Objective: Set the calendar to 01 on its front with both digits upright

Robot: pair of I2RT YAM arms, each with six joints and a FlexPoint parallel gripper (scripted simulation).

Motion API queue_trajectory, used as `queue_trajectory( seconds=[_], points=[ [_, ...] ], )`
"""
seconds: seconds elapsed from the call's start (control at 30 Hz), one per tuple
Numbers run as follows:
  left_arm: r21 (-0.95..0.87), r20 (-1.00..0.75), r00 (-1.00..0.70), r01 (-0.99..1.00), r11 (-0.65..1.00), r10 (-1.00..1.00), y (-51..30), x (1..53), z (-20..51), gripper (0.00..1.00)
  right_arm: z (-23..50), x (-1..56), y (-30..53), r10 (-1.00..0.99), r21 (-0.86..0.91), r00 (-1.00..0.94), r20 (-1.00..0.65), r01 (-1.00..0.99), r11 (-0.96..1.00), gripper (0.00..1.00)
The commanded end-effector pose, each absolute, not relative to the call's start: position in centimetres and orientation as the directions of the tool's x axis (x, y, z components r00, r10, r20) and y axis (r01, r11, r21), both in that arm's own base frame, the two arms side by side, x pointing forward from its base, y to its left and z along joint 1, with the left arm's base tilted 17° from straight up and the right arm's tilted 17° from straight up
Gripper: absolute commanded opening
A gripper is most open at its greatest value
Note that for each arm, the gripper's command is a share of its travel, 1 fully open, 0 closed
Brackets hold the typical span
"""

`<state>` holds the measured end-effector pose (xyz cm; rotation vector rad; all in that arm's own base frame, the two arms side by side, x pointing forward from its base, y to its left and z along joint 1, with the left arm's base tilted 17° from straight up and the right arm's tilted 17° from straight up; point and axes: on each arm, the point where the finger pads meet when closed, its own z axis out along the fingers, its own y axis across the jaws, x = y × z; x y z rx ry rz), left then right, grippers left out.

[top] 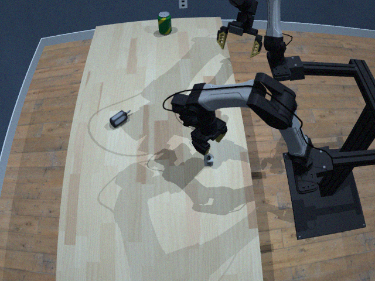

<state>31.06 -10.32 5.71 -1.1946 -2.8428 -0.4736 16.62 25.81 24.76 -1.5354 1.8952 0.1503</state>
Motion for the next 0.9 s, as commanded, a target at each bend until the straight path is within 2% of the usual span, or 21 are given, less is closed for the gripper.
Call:
queue_trajectory(
  seconds=[0.0,0.07,0.13,0.33,0.47,0.63,0.8,0.87],
  points=[
    [0.200,0.088,-0.875,0.483,0.852,0.475,-10.6,31.1,6.1,0.61,25.3,16.4,26.1,-0.810,-0.319,-0.058,-0.584,-0.901,0.295,1.00],
    [0.177,0.073,-0.923,0.384,0.906,0.377,-10.3,31.4,6.3,0.61,25.3,16.4,26.1,-0.810,-0.319,-0.058,-0.584,-0.901,0.295,1.00],
    [0.177,0.073,-0.923,0.384,0.906,0.377,-10.3,31.4,6.3,0.61,25.3,16.4,26.1,-0.810,-0.319,-0.058,-0.584,-0.901,0.295,1.00],
    [0.095,0.061,-0.998,0.018,0.995,0.012,-9.3,32.4,6.8,0.61,25.6,16.4,26.3,-0.803,-0.319,-0.051,-0.594,-0.901,0.293,1.00],
    [0.050,0.074,-0.974,-0.210,0.976,-0.213,-8.7,33.0,7.3,0.61,26.5,16.5,27.3,-0.777,-0.327,-0.022,-0.629,-0.900,0.289,1.00],
    [0.007,0.114,-0.872,-0.478,0.878,-0.475,-7.8,33.8,8.1,0.61,27.7,17.0,28.4,-0.737,-0.337,0.006,-0.676,-0.892,0.302,1.00],
    [-0.024,0.125,-0.812,-0.577,0.816,-0.570,-7.1,34.8,8.4,0.61,28.2,17.2,28.8,-0.719,-0.341,0.017,-0.695,-0.888,0.308,1.00],
    [-0.047,0.105,-0.828,-0.557,0.829,-0.550,-6.7,35.5,8.6,0.61,28.5,17.3,29.0,-0.714,-0.342,0.019,-0.700,-0.886,0.312,1.00]
  ],
)
